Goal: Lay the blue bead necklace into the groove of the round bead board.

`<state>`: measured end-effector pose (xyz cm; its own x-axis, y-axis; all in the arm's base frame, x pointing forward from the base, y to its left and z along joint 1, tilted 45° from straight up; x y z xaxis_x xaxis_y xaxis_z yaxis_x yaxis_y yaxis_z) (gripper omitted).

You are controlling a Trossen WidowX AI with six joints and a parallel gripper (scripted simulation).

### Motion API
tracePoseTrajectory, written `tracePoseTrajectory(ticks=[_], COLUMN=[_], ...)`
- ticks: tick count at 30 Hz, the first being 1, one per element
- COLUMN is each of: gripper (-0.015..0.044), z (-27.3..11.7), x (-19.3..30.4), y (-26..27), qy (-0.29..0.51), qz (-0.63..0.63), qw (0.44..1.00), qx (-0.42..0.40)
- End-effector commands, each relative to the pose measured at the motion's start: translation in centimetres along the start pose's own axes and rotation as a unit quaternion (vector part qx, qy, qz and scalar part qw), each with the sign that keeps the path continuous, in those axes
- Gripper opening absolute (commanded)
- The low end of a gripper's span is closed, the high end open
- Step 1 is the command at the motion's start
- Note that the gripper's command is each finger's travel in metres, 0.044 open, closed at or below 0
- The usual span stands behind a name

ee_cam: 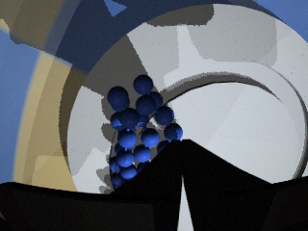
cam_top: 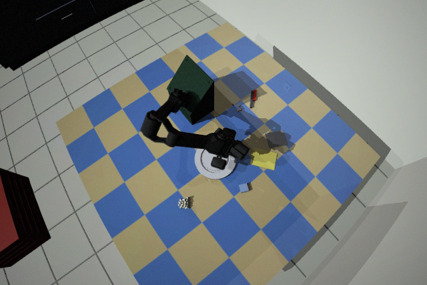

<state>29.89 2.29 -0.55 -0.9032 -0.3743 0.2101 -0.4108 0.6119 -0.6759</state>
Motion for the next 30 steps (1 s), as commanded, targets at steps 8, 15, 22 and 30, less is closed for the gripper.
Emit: tracePoseTrajectory(ticks=[8,15,22,30], gripper=[0.0079,0.0263,0.0440,0.0440], z=[0.6,0.6,0.2,-0.2], x=[0.0,0.0,-0.2,-0.2], y=[-0.1,-0.1,-0.3,-0.4], qy=[0.000,0.000,-0.004,0.000], qz=[0.001,0.001,0.002,-0.002], qw=[1.000,1.000,1.000,1.000], qx=[0.001,0.001,0.006,0.002])
Point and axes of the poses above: the point midway between the two fingers, 35 mm back from their tips, its own z axis out along the fingers, its own y axis across the jaws, x = y × z, the point moved 5 cm from there along -z, back along the fingers, and after that the axes turned 14 degrees about z, right-handed, at the moved point
